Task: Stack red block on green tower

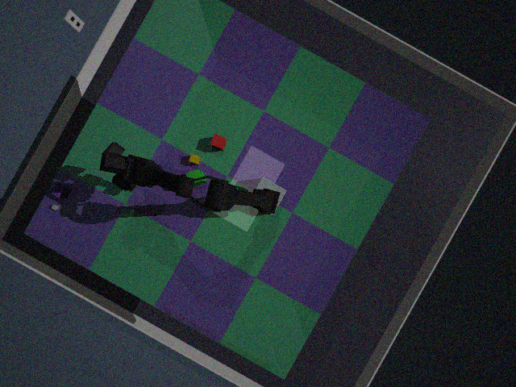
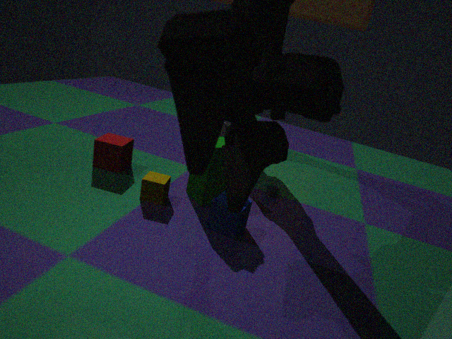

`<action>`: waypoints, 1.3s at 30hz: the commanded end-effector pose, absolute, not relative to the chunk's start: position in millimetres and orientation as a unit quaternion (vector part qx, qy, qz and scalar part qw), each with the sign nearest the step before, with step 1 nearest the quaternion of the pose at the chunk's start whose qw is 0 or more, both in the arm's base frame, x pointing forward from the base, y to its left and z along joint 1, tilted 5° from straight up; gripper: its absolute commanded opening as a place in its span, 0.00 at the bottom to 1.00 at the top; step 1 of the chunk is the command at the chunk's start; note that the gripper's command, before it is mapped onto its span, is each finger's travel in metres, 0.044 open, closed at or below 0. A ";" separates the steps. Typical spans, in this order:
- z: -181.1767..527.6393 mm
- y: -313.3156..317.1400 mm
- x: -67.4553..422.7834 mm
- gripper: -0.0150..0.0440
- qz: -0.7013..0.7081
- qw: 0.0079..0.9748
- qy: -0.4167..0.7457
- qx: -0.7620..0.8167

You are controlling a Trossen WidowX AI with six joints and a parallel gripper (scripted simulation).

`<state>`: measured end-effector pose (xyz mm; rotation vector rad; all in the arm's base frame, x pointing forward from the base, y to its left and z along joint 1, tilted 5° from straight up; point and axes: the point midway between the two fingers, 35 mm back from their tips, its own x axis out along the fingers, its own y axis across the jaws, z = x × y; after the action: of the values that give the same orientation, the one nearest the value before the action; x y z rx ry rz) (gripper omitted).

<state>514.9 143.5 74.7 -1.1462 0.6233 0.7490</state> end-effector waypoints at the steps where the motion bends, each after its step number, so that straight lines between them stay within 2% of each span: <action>1: 68.2 93.0 496.8 1.00 0.315 0.742 0.366 -0.465; 12: 65.4 -36.1 409.0 1.00 0.201 0.744 0.583 -0.257; 22: 77.9 -102.0 312.6 1.00 0.085 0.693 0.713 -0.064; 32: 77.4 -105.8 311.2 1.00 0.077 0.689 0.719 -0.053; 39: 36.7 -105.0 310.5 1.00 0.077 0.689 0.719 -0.052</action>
<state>315.9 -106.7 59.2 -0.1273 1.5836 0.1689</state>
